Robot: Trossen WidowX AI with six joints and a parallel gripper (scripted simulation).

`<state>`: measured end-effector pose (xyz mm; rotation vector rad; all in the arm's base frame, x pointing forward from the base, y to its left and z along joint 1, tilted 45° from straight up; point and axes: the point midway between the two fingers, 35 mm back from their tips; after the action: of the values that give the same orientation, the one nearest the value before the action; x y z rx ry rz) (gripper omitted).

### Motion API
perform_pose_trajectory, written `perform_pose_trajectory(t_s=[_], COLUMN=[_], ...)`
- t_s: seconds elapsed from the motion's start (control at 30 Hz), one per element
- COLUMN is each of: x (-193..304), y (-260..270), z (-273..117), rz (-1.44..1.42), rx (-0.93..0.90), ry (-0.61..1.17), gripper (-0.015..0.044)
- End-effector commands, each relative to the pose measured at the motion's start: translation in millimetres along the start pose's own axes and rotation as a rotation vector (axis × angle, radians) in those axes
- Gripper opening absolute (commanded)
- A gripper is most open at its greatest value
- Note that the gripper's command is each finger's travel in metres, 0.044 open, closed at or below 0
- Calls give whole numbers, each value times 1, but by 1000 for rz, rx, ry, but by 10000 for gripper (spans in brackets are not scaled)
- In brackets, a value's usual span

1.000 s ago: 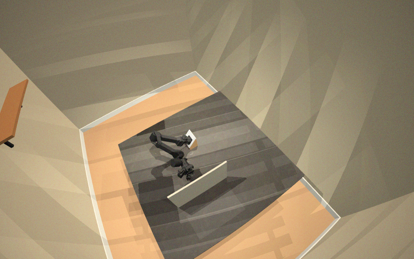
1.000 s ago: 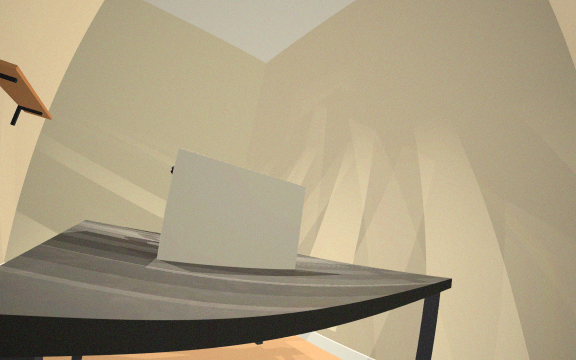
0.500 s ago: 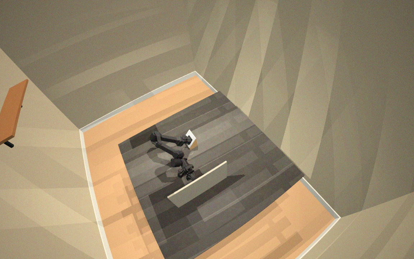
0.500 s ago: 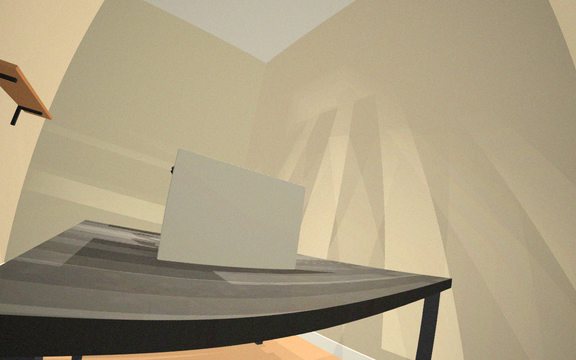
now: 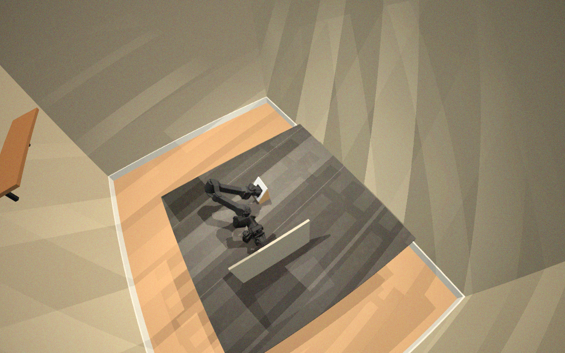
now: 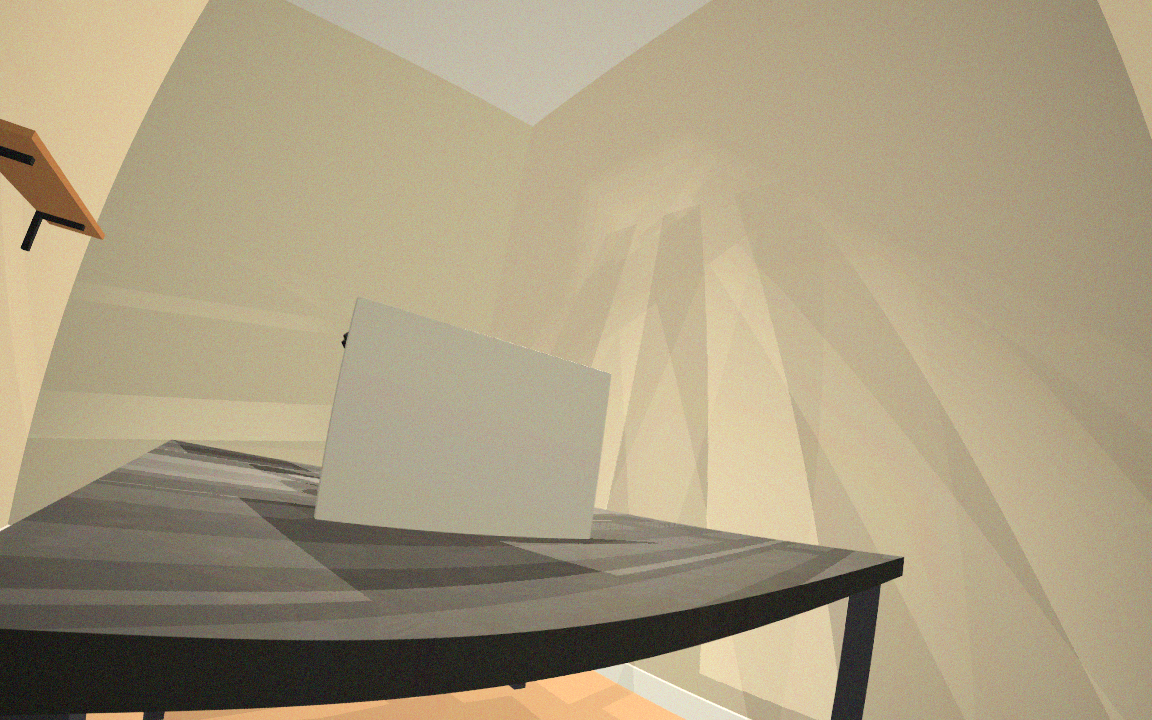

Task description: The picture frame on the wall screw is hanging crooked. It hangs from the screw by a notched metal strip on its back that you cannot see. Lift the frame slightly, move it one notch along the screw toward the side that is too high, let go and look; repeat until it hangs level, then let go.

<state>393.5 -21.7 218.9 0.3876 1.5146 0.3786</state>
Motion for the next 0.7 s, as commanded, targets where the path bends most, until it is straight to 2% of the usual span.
perform_pose_trajectory(t_s=[0.0, 0.37, 0.67], x=[0, 0, 0], y=[0, -2, -1], z=[0, 0, 0], rz=[28, 83, 68], rx=[-2, -2, -1], ry=[-1, -1, 0], gripper=[0, 0, 236])
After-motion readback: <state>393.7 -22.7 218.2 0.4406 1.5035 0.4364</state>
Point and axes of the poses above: the point midway between the two fingers, 35 mm back from their tips, its own z axis out along the fingers, its own y axis across the jaws, x = y × z, and after that the axes turned 13 degrees about -z, right-handed
